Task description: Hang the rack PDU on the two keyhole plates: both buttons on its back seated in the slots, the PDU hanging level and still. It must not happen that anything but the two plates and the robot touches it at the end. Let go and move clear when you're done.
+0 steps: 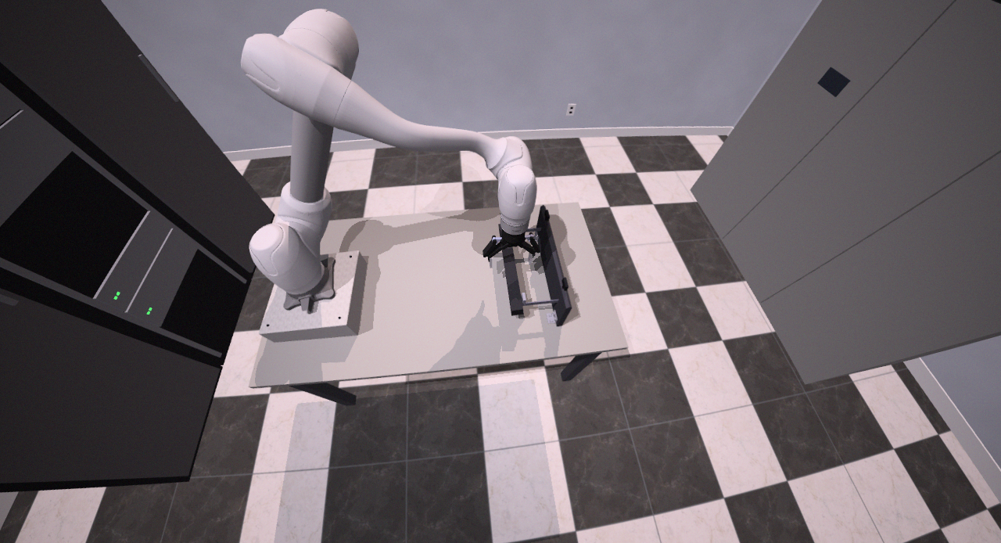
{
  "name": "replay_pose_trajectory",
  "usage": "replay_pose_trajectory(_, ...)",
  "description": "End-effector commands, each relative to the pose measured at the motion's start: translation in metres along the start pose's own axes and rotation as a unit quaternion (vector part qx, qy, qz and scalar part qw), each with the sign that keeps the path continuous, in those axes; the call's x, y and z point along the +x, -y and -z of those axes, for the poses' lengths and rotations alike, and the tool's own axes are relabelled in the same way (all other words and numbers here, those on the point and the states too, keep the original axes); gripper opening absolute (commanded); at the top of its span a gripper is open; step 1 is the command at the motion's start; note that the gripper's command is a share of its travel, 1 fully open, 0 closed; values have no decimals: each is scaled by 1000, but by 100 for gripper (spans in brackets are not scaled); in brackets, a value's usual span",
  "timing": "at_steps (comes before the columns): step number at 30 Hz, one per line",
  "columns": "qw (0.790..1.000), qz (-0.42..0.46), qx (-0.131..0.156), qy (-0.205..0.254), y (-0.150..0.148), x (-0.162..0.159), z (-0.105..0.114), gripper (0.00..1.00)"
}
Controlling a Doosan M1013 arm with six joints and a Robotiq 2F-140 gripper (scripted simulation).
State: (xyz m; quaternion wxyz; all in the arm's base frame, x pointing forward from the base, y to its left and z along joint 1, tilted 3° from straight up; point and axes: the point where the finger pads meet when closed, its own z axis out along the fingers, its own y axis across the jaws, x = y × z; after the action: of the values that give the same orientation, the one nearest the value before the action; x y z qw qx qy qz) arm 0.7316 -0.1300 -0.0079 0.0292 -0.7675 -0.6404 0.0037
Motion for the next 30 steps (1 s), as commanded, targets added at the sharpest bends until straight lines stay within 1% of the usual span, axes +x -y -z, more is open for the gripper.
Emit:
replay_pose_trajectory(1, 1000, 0, 0, 0, 0, 0, 1, 100)
replay_pose_trajectory(4, 1000, 0, 0, 0, 0, 0, 6, 100)
replay_pose_trajectory(7, 1000, 0, 0, 0, 0, 0, 17, 100)
replay_pose_trajectory(9, 1000, 0, 0, 0, 0, 0, 17, 100)
replay_pose_trajectory(16, 1000, 0, 0, 0, 0, 0, 50, 100)
replay_pose_trajectory(19, 1000, 0, 0, 0, 0, 0, 60, 100)
replay_pose_trajectory(22, 1000, 0, 0, 0, 0, 0, 64, 100)
replay_pose_trajectory(30, 1000, 0, 0, 0, 1, 0, 64, 100)
